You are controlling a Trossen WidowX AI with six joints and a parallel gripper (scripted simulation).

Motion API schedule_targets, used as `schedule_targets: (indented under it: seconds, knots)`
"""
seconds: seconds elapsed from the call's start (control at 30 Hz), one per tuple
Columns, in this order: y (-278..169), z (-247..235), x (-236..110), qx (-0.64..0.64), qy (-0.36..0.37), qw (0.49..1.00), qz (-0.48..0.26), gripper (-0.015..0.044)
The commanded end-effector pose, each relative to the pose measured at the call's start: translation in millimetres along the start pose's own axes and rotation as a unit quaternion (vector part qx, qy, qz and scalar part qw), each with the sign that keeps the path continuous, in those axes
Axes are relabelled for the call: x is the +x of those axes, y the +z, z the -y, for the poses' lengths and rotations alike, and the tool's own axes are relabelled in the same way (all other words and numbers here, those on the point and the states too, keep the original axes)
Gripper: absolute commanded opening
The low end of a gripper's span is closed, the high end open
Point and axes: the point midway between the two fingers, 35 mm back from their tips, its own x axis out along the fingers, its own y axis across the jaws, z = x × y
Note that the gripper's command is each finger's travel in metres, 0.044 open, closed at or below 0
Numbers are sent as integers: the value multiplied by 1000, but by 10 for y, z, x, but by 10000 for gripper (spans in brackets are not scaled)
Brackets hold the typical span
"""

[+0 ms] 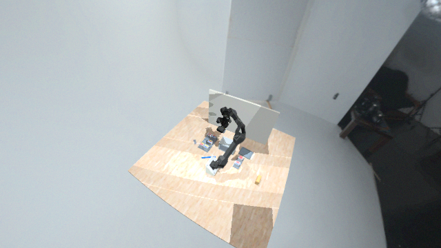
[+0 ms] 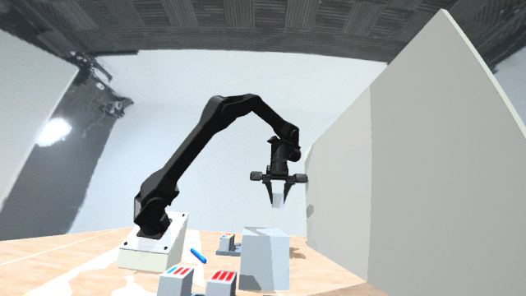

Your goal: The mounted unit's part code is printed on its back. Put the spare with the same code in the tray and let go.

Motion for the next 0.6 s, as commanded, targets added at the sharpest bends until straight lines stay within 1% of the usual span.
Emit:
schedule_targets:
  seconds: [0.0,0.3,0.57]
  knots:
    - [-423,136,-52,-2,-7,1000,-1,0]
    - [-1263,280,-79,-1,-11,1000,-12,0]
    - [-2021,246,-84,1,-10,1000,-30,0]
